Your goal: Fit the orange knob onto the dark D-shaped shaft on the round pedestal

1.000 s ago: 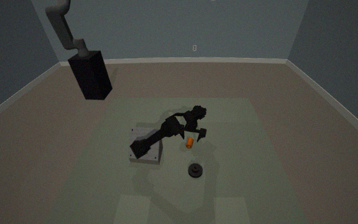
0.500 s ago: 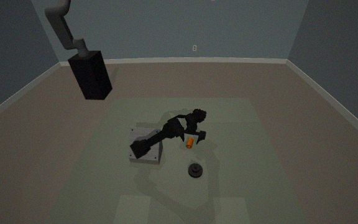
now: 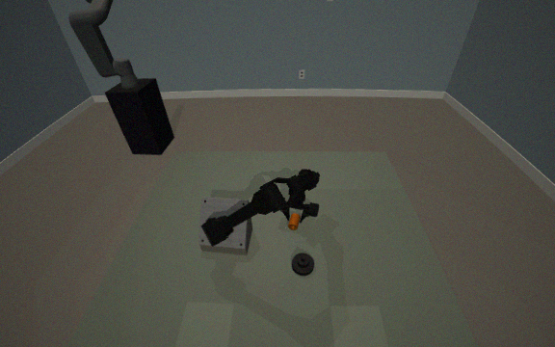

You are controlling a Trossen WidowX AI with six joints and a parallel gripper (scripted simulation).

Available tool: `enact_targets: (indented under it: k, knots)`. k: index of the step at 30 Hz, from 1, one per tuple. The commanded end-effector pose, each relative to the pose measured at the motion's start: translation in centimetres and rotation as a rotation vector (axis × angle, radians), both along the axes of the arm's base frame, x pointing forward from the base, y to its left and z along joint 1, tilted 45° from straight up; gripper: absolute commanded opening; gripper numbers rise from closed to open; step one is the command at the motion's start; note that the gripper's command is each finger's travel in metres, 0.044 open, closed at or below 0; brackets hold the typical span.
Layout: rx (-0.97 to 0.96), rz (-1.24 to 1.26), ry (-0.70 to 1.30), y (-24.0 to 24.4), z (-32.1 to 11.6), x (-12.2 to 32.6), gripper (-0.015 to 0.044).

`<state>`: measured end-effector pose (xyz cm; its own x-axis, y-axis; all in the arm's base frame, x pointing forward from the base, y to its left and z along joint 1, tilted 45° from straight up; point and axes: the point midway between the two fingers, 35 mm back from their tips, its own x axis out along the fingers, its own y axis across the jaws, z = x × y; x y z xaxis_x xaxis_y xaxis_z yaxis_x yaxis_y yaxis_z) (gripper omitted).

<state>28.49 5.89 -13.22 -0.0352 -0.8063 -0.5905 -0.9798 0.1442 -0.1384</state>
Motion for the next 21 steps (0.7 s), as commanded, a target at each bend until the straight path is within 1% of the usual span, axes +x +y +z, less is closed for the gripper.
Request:
enact_targets:
  k: [1,8,13,21]
  knots:
    - [-0.003,0.006,0.002,-0.05,0.01,0.03,0.0227]
    - [-0.003,0.006,0.002,-0.05,0.01,0.03,0.0180]
    - [0.011,0.006,-0.001,-0.03,0.09,0.02,0.0179]
    - [0.151,0.022,-0.021,-0.11,0.96,-0.13,0.0179]
